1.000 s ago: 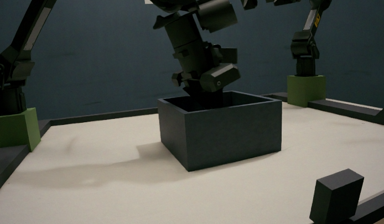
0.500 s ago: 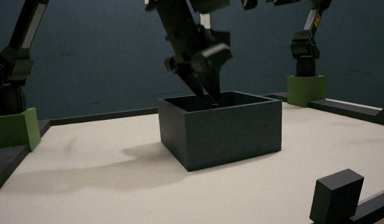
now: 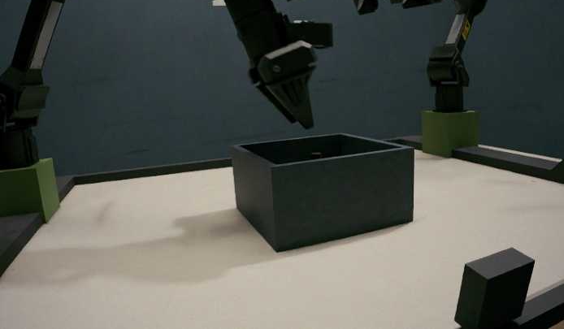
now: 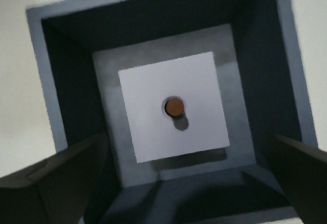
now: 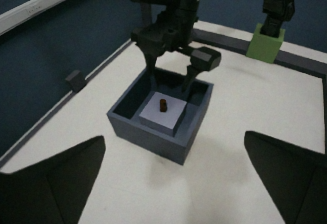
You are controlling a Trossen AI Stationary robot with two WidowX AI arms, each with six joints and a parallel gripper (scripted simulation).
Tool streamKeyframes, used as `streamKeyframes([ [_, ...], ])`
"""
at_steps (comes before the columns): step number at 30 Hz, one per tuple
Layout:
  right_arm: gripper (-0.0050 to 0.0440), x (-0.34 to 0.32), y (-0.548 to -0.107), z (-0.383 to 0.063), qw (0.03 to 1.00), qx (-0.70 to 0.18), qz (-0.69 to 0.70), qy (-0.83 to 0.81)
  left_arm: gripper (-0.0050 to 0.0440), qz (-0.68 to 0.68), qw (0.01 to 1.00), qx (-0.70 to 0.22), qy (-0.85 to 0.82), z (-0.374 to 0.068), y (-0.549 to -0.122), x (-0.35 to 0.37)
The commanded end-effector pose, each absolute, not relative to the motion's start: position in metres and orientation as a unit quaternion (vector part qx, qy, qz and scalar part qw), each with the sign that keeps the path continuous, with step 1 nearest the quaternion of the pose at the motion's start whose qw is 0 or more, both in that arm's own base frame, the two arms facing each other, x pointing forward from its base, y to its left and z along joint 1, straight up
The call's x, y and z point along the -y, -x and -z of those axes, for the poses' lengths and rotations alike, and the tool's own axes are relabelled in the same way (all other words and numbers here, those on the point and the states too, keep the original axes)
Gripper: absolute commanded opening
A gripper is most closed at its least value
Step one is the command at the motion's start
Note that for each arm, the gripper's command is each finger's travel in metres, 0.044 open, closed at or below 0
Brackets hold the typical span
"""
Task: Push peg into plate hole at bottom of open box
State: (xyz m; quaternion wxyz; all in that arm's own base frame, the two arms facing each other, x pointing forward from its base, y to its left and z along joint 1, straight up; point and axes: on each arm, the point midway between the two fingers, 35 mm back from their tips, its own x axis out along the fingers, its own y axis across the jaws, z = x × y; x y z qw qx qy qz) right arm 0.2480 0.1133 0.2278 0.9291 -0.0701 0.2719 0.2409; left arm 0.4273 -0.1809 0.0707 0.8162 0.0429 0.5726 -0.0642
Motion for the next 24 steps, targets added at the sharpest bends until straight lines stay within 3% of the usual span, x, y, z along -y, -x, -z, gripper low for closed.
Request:
streamKeyframes([
  [1, 0.044, -0.1131, -0.2482, -0.2339, 0.931, -0.264, -0.242, 0.07, 0.044, 0.115, 0.822, -0.554, -0.07, -0.0928, -0.4288, 0.18],
  [24, 0.044, -0.1131, -0.2482, -0.2339, 0.931, -0.264, -0.242, 0.07, 0.044, 0.156, 0.812, -0.552, -0.106, -0.0901, -0.4292, 0.1807],
])
